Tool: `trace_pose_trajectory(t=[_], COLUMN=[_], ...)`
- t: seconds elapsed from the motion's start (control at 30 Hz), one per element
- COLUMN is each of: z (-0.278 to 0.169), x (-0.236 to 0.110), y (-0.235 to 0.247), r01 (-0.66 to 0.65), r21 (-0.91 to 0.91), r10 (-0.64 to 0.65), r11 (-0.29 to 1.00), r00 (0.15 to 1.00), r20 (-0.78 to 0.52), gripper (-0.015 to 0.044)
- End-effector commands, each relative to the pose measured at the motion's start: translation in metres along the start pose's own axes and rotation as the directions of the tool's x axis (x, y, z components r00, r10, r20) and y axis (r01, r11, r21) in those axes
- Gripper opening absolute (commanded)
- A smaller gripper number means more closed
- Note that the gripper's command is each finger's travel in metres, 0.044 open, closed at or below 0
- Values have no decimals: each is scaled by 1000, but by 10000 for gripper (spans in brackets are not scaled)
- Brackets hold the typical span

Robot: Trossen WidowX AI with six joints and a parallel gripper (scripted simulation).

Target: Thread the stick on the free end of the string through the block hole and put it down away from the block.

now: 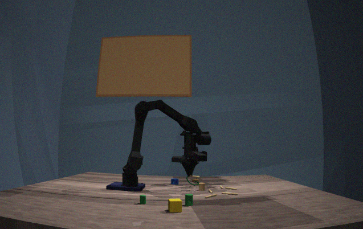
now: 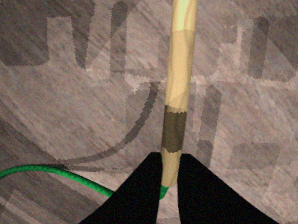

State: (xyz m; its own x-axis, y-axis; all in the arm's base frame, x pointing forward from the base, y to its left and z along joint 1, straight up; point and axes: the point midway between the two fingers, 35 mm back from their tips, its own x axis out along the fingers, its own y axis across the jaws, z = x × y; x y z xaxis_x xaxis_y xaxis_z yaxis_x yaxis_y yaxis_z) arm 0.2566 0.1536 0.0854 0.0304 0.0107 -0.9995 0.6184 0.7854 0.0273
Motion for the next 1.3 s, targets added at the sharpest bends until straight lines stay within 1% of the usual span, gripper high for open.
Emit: trace_pose_trajectory(t=[0.0,0.27,0.57,0.93,1.27], z=[-2,-3,-5,-8,-11], x=[0,-1,-1,-1,-1], y=[4,10,17,24,32], r01=[-1,-3,-5,-6,-6], r21=[-162,-436,-701,-923,-999], r10=[1,2,2,3,4], r11=[987,900,713,385,34], r00=[1000,1000,1000,1000,1000], r20=[-3,-4,-4,-5,-6], gripper=[0,0,0,0,0])
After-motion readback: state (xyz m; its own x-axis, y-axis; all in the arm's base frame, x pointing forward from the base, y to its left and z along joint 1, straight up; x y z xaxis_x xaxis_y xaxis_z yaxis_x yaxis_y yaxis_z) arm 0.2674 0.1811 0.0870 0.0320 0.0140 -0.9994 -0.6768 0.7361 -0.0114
